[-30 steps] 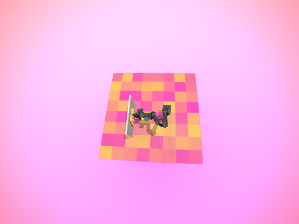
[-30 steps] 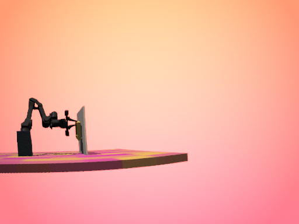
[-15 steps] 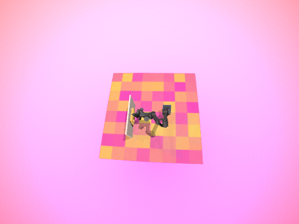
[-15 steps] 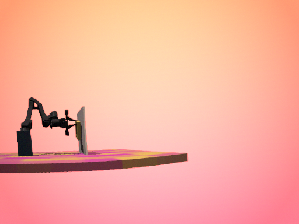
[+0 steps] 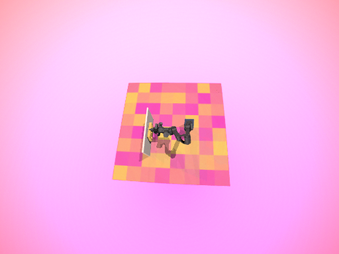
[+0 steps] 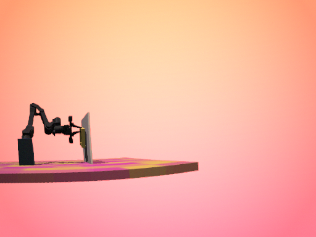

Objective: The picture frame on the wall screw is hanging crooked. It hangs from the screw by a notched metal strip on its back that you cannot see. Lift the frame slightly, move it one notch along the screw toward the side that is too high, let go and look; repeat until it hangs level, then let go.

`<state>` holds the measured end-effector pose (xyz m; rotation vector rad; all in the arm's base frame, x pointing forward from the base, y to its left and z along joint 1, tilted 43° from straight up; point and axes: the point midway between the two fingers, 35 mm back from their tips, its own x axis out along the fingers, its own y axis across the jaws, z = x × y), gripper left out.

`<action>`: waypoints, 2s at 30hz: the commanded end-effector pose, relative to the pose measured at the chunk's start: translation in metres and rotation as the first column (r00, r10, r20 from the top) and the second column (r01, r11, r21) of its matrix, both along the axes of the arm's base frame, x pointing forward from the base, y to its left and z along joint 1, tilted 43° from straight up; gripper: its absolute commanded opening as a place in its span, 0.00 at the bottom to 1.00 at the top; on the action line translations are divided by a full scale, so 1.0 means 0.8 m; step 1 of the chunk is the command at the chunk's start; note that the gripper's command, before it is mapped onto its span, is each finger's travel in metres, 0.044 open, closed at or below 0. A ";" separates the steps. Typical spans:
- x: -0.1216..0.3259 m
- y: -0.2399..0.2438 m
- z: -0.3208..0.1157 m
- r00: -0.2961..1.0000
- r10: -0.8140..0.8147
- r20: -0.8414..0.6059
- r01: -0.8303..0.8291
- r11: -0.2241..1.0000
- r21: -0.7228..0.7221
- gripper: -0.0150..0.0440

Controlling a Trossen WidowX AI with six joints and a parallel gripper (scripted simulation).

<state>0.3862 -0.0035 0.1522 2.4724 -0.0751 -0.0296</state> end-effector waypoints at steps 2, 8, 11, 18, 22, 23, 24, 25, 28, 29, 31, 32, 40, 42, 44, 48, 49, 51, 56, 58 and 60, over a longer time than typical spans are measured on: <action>0.000 -0.003 0.004 1.000 -0.012 0.013 0.012 1.000 -0.002 0.25; 0.000 -0.002 0.003 1.000 -0.012 0.013 0.012 1.000 -0.002 0.25; 0.000 -0.002 0.003 1.000 -0.012 0.013 0.012 1.000 -0.001 0.25; 0.000 -0.002 0.005 1.000 -0.012 0.013 0.012 1.000 -0.002 0.25; 0.000 -0.003 0.006 1.000 -0.012 0.013 0.012 1.000 -0.002 0.25; 0.000 -0.003 0.006 1.000 -0.012 0.013 0.012 1.000 -0.002 0.25; 0.000 -0.003 0.006 1.000 -0.012 0.013 0.012 1.000 -0.002 0.25; 0.000 -0.002 0.006 1.000 -0.012 0.013 0.012 1.000 -0.002 0.25; 0.000 -0.001 0.005 1.000 -0.012 0.013 0.012 1.000 -0.001 0.25; 0.000 -0.001 0.005 1.000 -0.012 0.013 0.012 1.000 -0.001 0.25; 0.001 -0.001 0.005 1.000 -0.012 0.013 0.012 1.000 -0.001 0.25; 0.001 -0.001 0.005 1.000 -0.012 0.013 0.012 1.000 -0.001 0.25; 0.000 -0.002 0.008 1.000 -0.012 0.013 0.012 1.000 -0.001 0.25; 0.000 -0.001 0.009 1.000 -0.012 0.013 0.012 1.000 -0.001 0.25; 0.001 0.000 0.010 1.000 -0.012 0.013 0.012 1.000 -0.001 0.25; 0.001 0.001 0.013 1.000 -0.012 0.013 0.012 1.000 -0.001 0.25; 0.001 0.001 0.013 1.000 -0.012 0.013 0.012 1.000 -0.001 0.25; 0.001 0.001 0.013 1.000 -0.012 0.013 0.012 1.000 -0.001 0.25; 0.001 0.002 0.012 1.000 -0.012 0.013 0.012 1.000 -0.001 0.25; 0.001 0.003 0.011 1.000 -0.012 0.013 0.012 1.000 -0.001 0.25; 0.001 0.003 0.011 1.000 -0.012 0.013 0.012 1.000 -0.001 0.25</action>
